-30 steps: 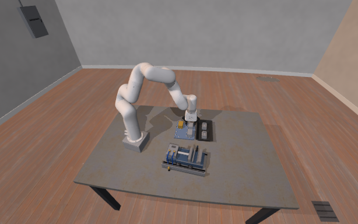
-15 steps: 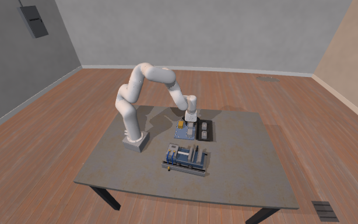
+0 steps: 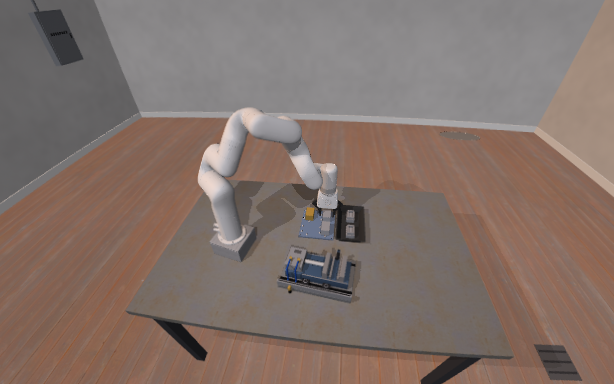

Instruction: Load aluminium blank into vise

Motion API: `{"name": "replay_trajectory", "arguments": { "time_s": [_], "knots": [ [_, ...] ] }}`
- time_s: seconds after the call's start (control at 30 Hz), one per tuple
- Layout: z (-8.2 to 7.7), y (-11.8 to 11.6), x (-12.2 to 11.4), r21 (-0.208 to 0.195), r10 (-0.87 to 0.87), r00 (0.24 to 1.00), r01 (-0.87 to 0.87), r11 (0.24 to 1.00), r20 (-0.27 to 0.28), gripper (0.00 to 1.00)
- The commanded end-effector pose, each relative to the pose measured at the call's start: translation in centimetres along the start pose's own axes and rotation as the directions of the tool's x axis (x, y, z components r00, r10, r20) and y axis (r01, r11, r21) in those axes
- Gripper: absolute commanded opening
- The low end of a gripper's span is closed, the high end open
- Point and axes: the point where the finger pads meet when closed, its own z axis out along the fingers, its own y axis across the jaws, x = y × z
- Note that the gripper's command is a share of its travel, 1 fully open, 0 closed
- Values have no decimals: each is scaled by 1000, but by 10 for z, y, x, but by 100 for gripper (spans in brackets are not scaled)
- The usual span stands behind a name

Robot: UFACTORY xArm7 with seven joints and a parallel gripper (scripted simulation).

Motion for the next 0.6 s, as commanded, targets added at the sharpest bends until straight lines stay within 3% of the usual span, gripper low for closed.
{"name": "replay_trajectory", "arguments": {
  "time_s": [0.0,0.03,0.07,0.57],
  "knots": [
    [-1,1,1,-3,0,1000,0,1000,-2,69],
    [-1,1,1,-3,0,1000,0,1000,-2,69],
    [-1,1,1,-3,0,1000,0,1000,-2,0],
    [-1,1,1,-3,0,1000,0,1000,-2,0]
  ]
}}
